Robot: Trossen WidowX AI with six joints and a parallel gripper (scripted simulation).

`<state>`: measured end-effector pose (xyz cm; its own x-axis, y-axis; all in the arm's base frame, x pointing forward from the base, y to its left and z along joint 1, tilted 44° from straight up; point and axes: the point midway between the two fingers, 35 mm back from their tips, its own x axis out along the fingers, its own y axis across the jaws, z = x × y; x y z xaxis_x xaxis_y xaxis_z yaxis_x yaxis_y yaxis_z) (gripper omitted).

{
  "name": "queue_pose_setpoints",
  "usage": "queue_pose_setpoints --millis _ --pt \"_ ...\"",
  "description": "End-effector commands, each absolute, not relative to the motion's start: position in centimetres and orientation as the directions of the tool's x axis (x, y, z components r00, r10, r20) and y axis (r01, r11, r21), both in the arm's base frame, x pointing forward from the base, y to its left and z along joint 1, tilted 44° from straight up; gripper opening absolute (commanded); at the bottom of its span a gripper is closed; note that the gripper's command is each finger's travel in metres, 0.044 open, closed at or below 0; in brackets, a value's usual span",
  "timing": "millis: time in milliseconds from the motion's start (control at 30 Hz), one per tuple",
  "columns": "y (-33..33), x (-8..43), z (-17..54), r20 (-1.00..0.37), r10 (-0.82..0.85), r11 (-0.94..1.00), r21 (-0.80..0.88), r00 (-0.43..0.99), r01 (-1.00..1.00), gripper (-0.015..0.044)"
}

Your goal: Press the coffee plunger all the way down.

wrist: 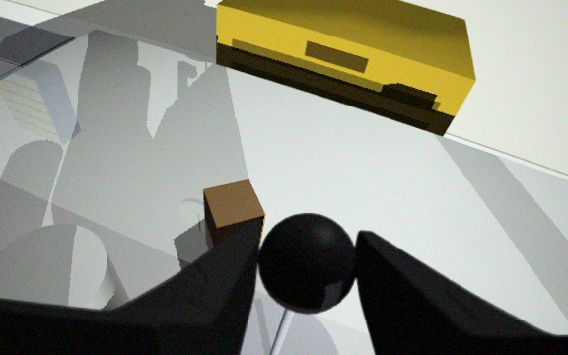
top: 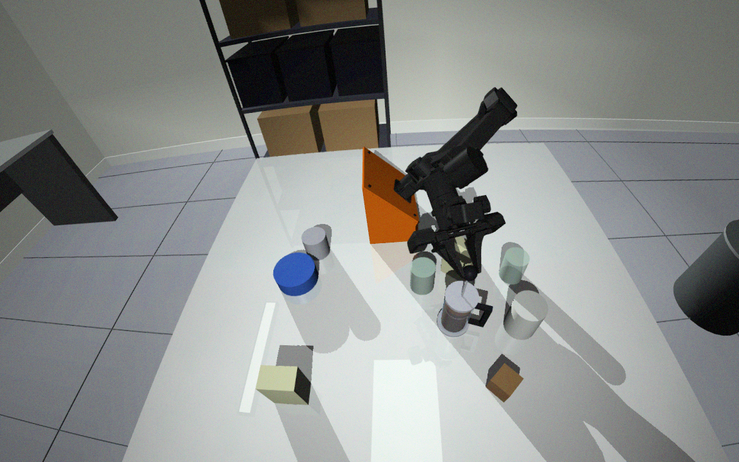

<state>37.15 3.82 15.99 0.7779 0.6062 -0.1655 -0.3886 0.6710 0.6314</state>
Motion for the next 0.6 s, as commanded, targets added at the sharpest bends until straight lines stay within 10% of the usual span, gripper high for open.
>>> queue_pose_setpoints --millis 0,567 --pt "5.7 36.3 13.4 -0.206 0.641 0.645 0.668 0.740 -0.372 0.0118" --pt "7.8 36.5 11.8 -0.200 0.641 0.641 0.671 0.741 -0.373 0.0118"
